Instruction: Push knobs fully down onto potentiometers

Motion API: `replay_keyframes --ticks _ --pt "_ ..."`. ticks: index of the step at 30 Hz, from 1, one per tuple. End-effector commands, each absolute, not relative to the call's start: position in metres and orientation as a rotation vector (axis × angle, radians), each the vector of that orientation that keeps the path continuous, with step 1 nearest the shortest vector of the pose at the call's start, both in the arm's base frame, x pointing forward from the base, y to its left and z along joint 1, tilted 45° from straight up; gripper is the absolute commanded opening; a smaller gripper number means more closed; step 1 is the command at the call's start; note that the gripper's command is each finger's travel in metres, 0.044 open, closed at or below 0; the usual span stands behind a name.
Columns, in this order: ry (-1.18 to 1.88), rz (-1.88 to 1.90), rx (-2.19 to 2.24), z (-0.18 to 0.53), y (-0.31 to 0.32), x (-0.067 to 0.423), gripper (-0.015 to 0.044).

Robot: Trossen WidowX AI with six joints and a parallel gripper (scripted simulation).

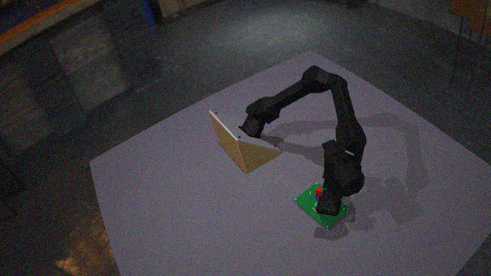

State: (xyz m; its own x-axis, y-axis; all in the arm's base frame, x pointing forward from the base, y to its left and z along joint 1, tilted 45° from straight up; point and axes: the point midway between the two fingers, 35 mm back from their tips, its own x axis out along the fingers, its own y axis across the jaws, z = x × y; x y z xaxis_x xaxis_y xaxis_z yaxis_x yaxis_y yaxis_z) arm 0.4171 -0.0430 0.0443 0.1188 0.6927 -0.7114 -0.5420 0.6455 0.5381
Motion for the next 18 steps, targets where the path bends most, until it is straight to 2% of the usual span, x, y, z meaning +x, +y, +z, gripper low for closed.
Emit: replay_keyframes --ticks 1,18 --pt "1.132 0.914 0.155 0.0423 -0.0373 0.4192 0.0000" --pt "1.132 0.914 0.155 0.0399 -0.0350 0.4196 0.0000"
